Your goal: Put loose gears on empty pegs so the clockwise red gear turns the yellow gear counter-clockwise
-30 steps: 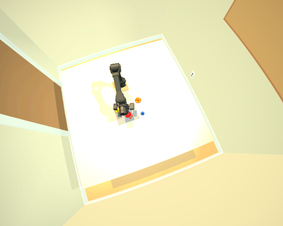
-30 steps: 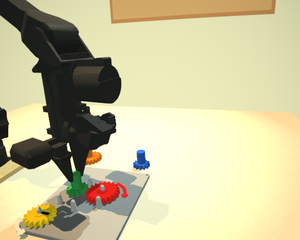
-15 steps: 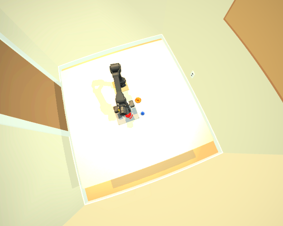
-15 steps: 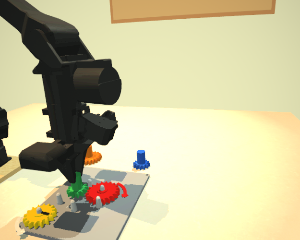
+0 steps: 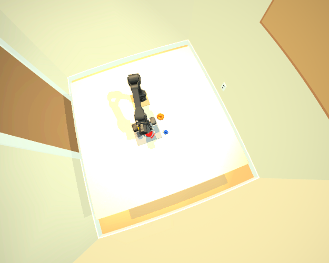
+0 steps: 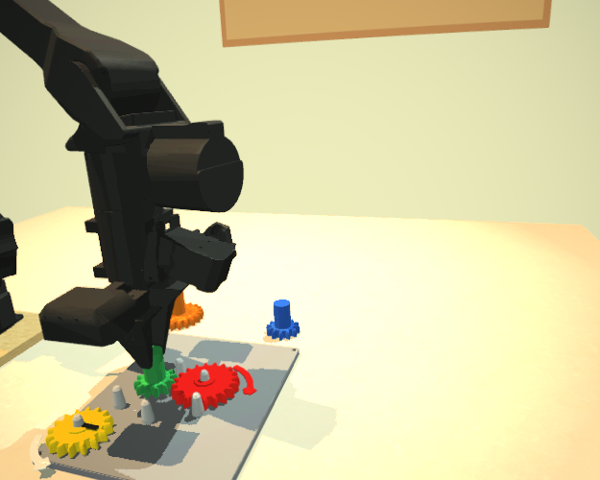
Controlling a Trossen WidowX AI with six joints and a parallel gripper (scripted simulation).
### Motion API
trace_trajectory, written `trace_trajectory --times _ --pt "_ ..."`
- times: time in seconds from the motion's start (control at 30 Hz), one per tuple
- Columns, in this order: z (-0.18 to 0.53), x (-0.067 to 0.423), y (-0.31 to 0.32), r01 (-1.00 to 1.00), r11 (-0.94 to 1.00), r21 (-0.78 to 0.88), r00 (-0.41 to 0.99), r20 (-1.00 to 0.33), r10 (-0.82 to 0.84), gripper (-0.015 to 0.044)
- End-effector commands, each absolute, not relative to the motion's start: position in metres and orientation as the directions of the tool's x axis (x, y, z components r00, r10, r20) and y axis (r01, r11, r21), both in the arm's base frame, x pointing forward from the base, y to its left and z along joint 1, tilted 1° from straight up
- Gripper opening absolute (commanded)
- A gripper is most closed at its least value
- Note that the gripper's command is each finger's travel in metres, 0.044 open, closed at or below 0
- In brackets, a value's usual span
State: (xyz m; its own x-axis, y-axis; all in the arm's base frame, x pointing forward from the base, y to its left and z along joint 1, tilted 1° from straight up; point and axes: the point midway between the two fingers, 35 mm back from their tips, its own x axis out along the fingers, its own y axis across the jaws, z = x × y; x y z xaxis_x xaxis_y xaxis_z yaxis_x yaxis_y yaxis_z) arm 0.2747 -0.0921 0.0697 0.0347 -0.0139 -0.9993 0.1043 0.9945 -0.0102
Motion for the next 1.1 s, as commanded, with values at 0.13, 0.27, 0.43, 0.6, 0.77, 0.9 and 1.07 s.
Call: trace_trajectory --times 0.13,0.27,0.43,0.6,0.77,0.9,1.07 --pt "0.068 0.274 -0.092 0.293 0.956 -0.003 0.036 -0.999 -0.014 0.0" --pt "0.068 0.274 -0.092 0.394 0.919 0.001 0.036 -0.999 -0.014 0.0" --pt "0.068 0.275 -0.093 0.477 0.879 0.005 0.036 -0.999 -0.014 0.0" --pt "0.069 0.275 -0.093 0.449 0.894 0.004 0.036 -0.999 -0.014 0.0079" --pt "0.07 0.275 -0.092 0.36 0.933 0.0 0.036 -0.999 -0.014 0.014" --pt "0.082 0.275 -0.092 0.33 0.944 -0.001 0.036 -0.999 -0.014 0.014" --pt "0.112 0.273 -0.092 0.252 0.968 -0.004 0.036 -0.999 -0.014 0.014"
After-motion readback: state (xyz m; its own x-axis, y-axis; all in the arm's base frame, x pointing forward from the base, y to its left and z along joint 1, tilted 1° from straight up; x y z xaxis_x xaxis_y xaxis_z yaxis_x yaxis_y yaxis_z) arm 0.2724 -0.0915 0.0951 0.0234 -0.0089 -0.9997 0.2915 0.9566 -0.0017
